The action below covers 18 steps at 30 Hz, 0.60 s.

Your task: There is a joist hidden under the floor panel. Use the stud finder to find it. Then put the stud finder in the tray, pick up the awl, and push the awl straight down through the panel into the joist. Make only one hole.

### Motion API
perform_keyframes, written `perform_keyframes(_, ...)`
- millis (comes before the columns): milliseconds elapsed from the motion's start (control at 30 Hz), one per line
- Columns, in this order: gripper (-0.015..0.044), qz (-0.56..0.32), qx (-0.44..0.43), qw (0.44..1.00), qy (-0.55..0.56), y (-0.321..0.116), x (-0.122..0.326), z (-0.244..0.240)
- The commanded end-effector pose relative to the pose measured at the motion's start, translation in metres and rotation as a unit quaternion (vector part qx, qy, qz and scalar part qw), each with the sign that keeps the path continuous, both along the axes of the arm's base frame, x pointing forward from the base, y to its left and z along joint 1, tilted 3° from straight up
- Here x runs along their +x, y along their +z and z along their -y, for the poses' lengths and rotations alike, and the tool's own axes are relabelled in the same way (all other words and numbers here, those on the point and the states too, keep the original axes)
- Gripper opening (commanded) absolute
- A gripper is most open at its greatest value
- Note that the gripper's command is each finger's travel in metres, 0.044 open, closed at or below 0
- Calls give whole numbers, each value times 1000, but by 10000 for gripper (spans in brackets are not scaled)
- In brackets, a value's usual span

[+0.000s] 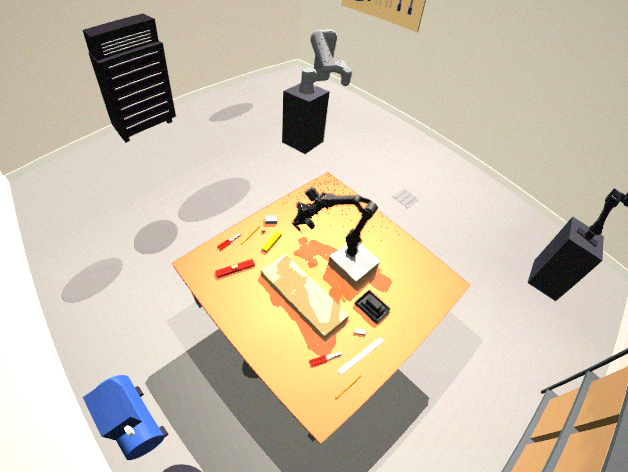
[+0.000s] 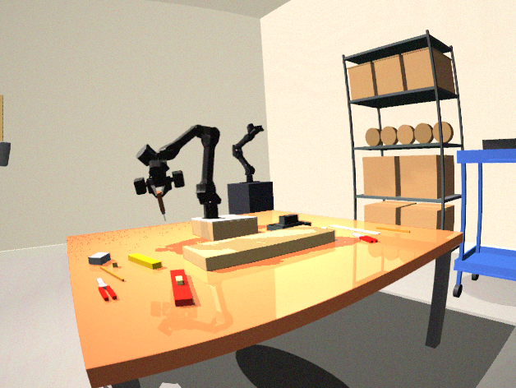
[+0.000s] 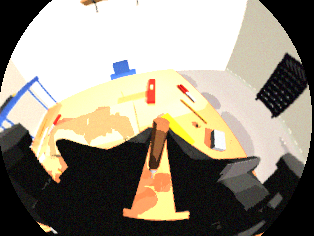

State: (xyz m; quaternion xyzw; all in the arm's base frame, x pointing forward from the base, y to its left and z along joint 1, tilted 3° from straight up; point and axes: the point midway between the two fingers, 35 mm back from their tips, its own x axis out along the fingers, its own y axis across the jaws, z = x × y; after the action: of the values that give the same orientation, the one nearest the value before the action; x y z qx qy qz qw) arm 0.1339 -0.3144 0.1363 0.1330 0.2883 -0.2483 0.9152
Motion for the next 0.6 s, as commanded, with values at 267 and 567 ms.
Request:
perform_keyframes(267,0,123,-88,988,-22,33,-33,-20)
perform_keyframes(567,0,63,-45,997,3,18,2,-13)
